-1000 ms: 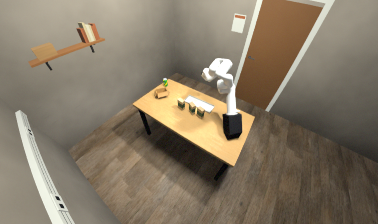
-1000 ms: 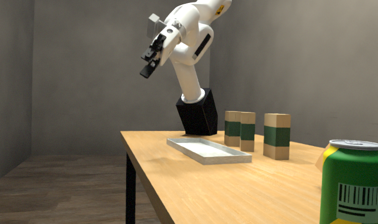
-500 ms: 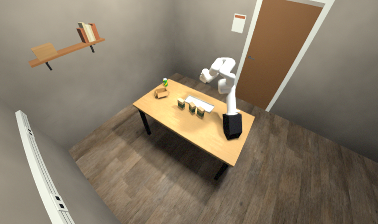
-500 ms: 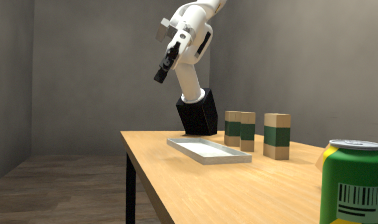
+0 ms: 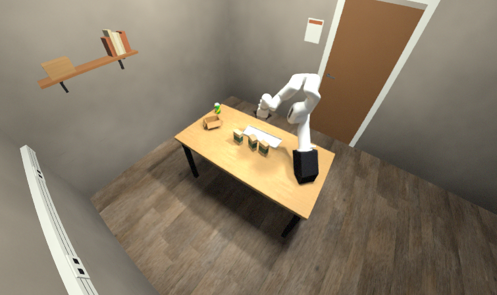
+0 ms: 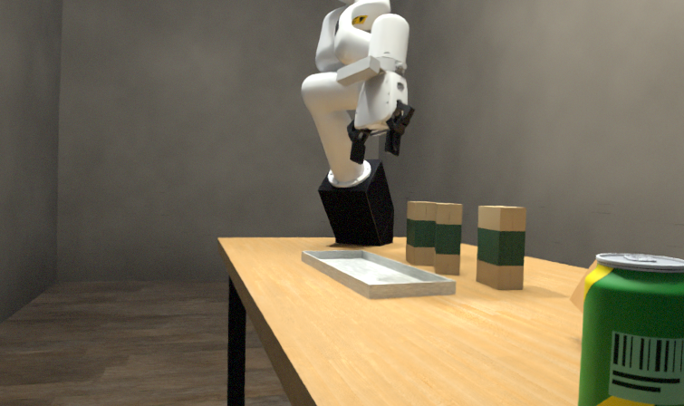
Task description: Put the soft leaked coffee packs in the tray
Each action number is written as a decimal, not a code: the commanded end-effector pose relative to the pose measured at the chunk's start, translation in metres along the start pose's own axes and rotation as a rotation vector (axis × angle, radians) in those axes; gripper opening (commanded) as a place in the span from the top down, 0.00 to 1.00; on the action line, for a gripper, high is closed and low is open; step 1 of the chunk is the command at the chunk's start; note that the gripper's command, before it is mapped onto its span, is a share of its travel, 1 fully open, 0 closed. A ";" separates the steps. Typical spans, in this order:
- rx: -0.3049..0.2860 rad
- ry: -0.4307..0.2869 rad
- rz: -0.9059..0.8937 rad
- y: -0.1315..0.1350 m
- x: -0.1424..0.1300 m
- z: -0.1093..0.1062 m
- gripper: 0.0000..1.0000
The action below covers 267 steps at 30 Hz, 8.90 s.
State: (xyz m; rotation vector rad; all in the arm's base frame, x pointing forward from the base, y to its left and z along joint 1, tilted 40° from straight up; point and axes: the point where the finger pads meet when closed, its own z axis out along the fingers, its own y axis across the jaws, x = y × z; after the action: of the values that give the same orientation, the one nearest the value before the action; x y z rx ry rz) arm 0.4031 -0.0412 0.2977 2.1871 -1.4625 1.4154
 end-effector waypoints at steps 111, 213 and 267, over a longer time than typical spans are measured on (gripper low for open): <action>0.006 -0.310 -0.949 0.075 -0.235 -0.004 0.16; 0.006 -0.310 -0.949 0.082 -0.248 0.046 0.16; 0.006 -0.310 -0.949 0.082 -0.248 0.045 0.16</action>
State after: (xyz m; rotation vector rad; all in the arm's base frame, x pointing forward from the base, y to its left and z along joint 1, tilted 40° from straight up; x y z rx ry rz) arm 0.3472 0.0484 0.0540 2.5967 -0.2984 0.7564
